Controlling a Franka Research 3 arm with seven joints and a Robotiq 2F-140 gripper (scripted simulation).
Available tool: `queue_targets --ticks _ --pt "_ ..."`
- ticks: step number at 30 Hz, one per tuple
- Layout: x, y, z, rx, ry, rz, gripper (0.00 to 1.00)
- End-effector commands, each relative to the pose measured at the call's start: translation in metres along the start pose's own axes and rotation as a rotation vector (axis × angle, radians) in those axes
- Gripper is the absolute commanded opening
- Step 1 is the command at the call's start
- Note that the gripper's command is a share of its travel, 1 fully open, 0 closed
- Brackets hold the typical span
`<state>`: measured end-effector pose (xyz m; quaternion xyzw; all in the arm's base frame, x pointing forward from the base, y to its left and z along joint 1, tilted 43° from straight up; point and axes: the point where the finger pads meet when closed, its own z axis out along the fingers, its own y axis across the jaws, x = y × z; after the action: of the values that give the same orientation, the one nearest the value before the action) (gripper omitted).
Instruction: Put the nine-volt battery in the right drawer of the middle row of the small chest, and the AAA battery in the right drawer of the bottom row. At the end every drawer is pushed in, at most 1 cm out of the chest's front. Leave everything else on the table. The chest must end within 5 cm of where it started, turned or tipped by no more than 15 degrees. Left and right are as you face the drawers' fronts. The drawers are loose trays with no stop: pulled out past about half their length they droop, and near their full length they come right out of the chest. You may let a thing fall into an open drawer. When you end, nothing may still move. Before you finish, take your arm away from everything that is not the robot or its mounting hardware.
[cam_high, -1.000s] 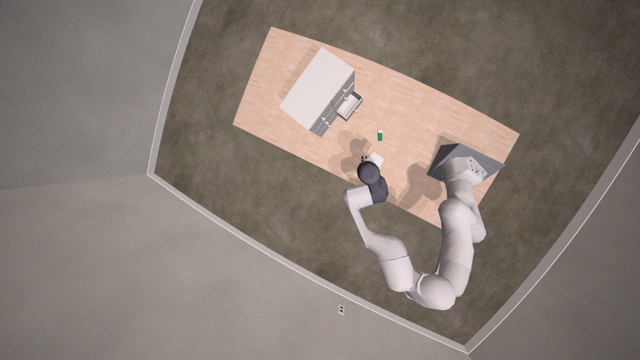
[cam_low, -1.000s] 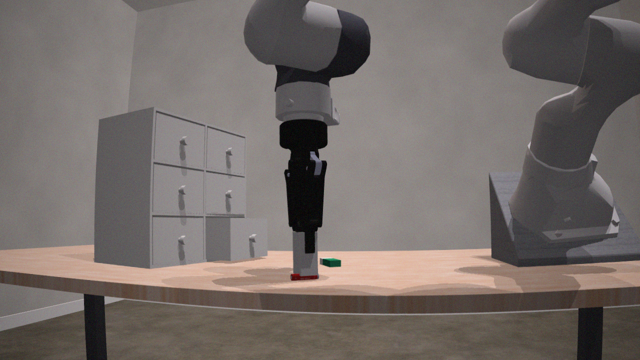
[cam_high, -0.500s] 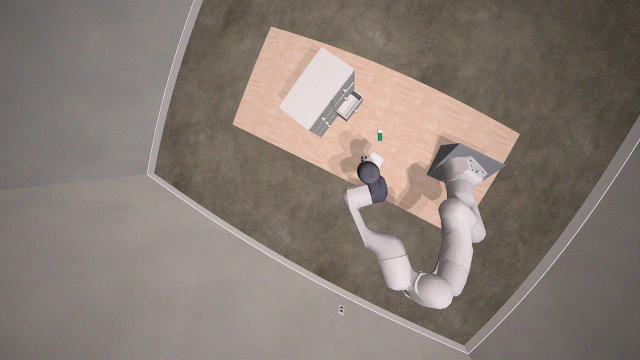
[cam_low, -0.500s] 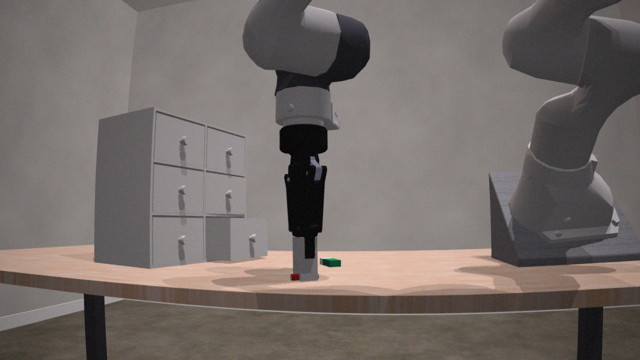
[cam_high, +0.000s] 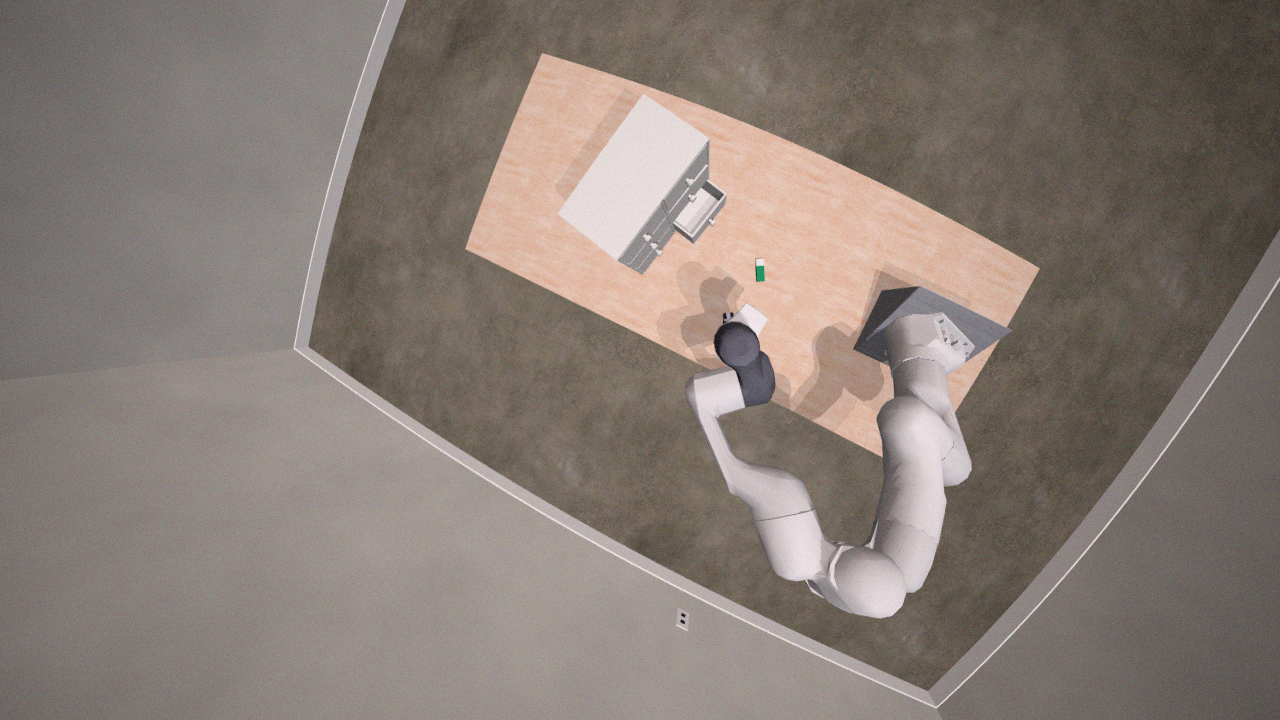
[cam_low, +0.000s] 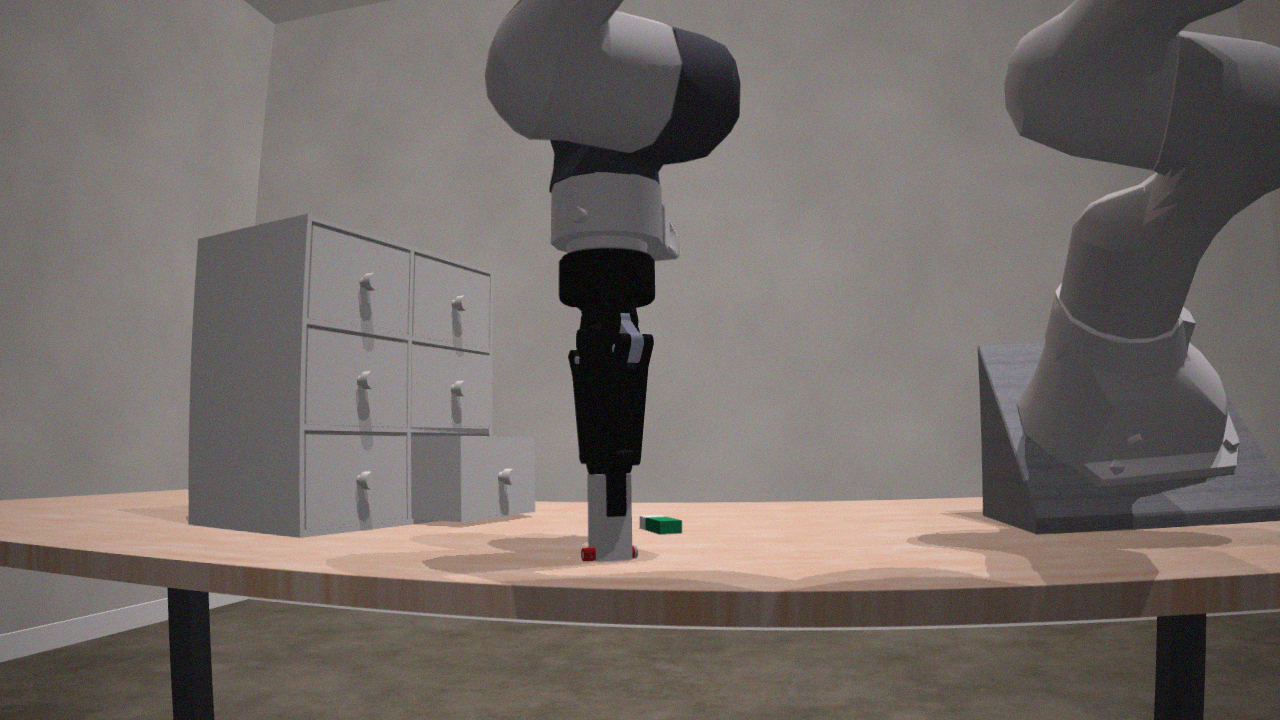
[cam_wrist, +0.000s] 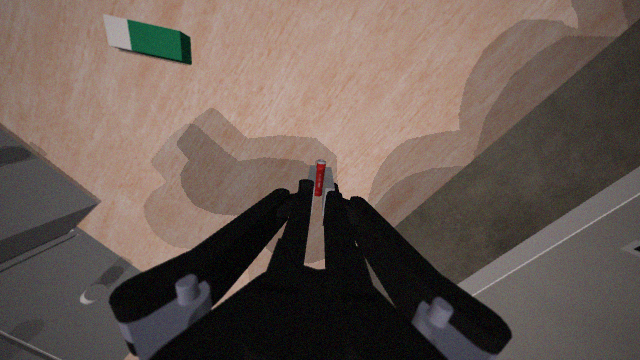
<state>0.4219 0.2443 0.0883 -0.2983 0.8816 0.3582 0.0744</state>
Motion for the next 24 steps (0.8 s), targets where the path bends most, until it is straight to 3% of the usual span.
queue_targets --ticks 1,19,24 --pt "-0.0018 0.0005 -0.0001 -0.002 -0.003 -0.005 0.03" --pt "-0.0018 0.0005 -0.0002 -0.002 -0.003 -0.005 0.03" --pt "-0.0017 0.0004 -0.0076 -0.002 -0.003 -0.005 0.03"
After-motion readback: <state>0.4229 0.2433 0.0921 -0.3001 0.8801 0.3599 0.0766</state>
